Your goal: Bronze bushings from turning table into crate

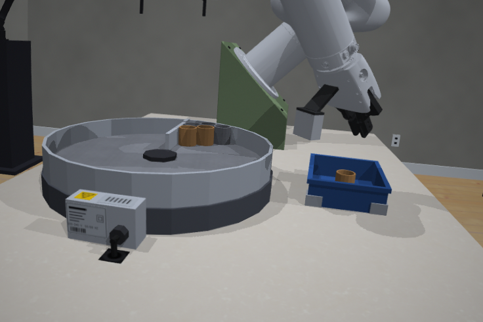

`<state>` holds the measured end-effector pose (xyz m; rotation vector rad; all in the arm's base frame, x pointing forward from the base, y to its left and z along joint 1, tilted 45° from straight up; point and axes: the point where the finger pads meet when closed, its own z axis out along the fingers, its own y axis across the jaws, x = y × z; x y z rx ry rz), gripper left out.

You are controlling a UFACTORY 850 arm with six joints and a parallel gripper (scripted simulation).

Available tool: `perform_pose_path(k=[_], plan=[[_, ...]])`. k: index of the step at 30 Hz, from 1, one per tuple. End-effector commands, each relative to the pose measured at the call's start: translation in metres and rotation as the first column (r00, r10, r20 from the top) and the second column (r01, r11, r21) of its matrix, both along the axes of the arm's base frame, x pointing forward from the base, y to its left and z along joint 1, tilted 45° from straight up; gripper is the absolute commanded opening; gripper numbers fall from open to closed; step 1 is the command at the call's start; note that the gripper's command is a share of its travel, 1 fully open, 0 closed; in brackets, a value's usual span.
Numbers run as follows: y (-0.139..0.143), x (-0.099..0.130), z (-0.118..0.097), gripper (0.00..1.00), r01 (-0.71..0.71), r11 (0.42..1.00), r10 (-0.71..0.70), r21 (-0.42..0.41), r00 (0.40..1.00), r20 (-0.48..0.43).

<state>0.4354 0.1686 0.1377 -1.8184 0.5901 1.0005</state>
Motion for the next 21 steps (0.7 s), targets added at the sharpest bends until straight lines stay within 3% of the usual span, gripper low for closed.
perform_pose_path(k=[1,14,16,21], plan=[[0.000,0.000,0.000,0.12,0.001,1.000,-0.001,0.000,1.000,0.001],[-0.002,0.000,-0.001,0.10,0.001,1.000,-0.001,0.000,1.000,0.001],[-0.028,-0.014,-0.028,0.10,0.000,1.000,0.000,0.002,1.000,0.001],[-0.038,-0.019,-0.039,0.10,0.000,1.000,0.000,0.002,1.000,0.001]])
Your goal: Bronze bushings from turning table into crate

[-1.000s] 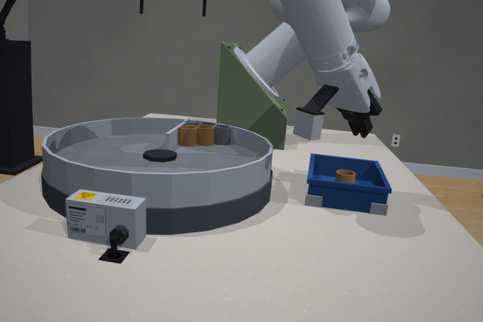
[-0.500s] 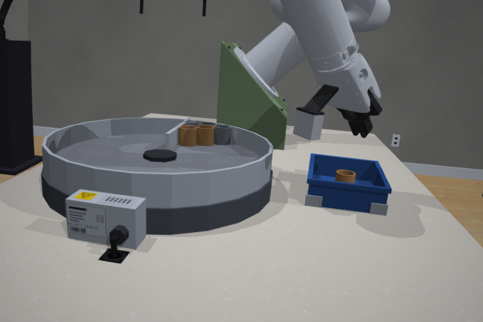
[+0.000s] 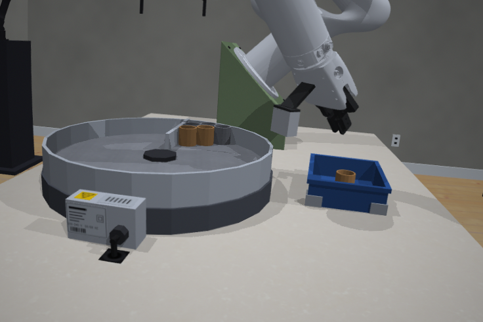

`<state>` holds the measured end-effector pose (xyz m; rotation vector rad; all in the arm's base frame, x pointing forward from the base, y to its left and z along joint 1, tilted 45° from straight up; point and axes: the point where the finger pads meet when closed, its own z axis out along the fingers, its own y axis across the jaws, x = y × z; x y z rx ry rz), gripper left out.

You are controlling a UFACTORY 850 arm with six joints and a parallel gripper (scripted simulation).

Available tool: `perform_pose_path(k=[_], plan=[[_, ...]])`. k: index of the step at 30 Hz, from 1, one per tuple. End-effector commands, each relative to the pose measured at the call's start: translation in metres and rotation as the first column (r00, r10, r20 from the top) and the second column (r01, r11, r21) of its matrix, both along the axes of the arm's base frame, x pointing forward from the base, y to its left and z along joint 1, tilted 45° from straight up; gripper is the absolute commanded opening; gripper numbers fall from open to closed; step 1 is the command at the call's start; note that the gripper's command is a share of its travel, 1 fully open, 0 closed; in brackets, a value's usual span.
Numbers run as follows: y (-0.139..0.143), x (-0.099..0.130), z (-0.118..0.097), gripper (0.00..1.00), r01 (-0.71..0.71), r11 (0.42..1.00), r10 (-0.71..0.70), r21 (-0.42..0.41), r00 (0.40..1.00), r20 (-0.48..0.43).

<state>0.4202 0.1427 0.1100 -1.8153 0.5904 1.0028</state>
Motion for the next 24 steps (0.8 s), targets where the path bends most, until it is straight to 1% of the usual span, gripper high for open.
perform_pose_path(k=[1,4,15,17,18,24], plan=[[-0.028,-0.011,-0.029,0.10,0.000,1.000,0.000,0.000,1.000,0.003],[-0.040,-0.017,-0.041,0.10,0.000,1.000,0.000,0.000,1.000,0.004],[-0.099,-0.043,-0.102,0.10,0.000,1.000,0.000,-0.001,1.000,0.004],[-0.099,-0.043,-0.102,0.10,0.000,1.000,0.000,-0.001,1.000,0.004],[-0.114,-0.050,-0.119,0.10,0.000,1.000,0.000,-0.001,1.000,0.004],[-0.142,-0.063,-0.148,0.10,0.000,1.000,0.000,-0.002,1.000,0.004]])
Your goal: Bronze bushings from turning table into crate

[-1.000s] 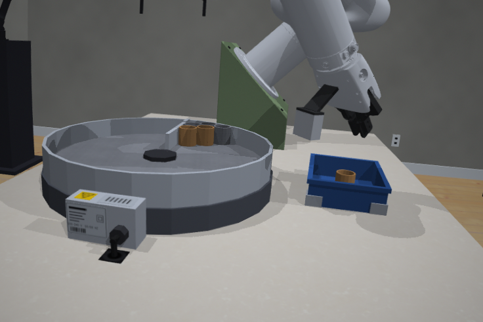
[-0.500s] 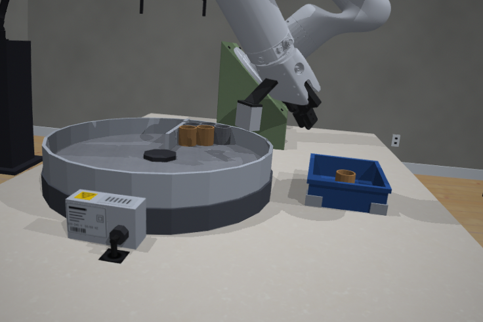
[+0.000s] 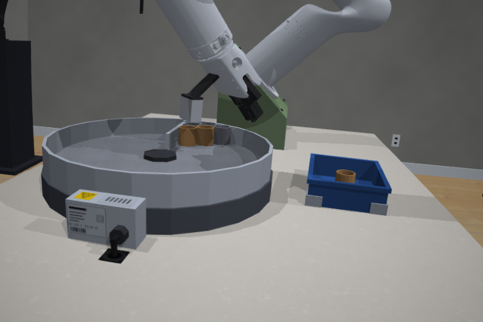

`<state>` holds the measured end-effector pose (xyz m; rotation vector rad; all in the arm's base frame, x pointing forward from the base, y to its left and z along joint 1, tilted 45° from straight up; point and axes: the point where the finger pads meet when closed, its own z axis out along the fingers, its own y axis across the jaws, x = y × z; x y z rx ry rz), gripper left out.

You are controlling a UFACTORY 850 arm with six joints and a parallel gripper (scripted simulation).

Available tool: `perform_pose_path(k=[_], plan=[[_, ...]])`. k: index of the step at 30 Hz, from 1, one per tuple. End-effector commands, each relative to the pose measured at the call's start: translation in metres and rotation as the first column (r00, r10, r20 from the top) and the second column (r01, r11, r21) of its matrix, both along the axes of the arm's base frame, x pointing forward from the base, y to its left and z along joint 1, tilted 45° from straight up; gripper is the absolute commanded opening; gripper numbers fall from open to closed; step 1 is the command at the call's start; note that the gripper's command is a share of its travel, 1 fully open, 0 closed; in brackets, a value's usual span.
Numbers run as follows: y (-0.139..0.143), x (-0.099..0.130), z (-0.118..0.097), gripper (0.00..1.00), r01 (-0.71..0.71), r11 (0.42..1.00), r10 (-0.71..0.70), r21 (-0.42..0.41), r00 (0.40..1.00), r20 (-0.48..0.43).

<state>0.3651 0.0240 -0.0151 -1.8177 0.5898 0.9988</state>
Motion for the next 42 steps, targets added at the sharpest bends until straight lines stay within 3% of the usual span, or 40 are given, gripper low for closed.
perform_pose_path(k=[1,8,42], plan=[[-0.029,-0.010,-0.029,0.10,0.000,1.000,0.000,0.000,1.000,0.000],[-0.062,-0.024,-0.063,0.10,0.000,1.000,0.000,-0.001,1.000,0.000],[-0.046,-0.023,-0.079,0.10,0.000,1.000,0.000,-0.001,1.000,0.000]])
